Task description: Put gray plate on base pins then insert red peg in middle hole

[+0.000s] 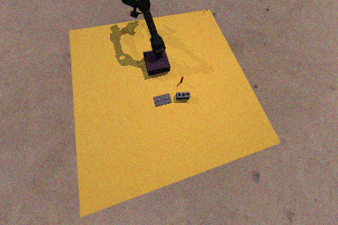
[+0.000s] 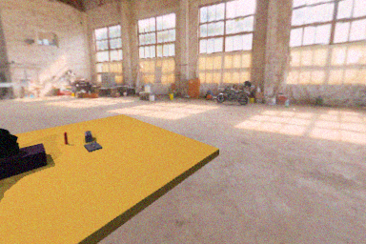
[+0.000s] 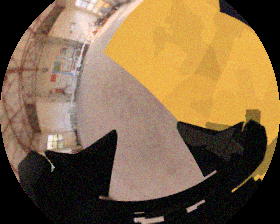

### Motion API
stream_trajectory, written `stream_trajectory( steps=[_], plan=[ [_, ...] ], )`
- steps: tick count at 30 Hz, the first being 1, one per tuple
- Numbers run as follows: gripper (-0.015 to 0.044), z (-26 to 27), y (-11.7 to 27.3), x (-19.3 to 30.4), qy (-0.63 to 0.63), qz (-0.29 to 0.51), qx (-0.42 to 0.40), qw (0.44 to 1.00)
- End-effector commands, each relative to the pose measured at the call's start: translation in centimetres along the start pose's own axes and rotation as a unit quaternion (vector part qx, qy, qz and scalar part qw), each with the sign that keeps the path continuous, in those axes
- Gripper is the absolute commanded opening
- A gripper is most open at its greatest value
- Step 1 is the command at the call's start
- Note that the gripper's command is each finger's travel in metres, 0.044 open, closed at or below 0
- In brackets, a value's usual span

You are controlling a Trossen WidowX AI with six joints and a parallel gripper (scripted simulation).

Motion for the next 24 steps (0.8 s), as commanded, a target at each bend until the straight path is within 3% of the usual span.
stream_trajectory(
  steps=[1, 5, 10, 12, 24],
  plan=[
    [0.0426, 0.2, -0.1, 0.0, 0.006, 0.002, 0.008, 1.000],
    [0.0440, 3.2, -1.6, -1.0, 0.126, 0.064, 0.148, 0.979],
    [0.0440, 7.7, -2.8, -3.5, 0.257, 0.239, 0.282, 0.893],
    [0.0440, 8.3, -2.9, -4.0, 0.270, 0.268, 0.291, 0.878],
    [0.0440, 8.3, -2.9, -4.0, 0.270, 0.268, 0.291, 0.878]
  ],
)
Point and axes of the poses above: the point midway between the two fingers, 35 mm back from their tips, its own y axis back along the fingers, its own z axis across the jaws, x = y × z, the point moved 8 cm from there along y, back along the fingers, and after that the axes turned 2 degrees about y, right-handed, at the moved point
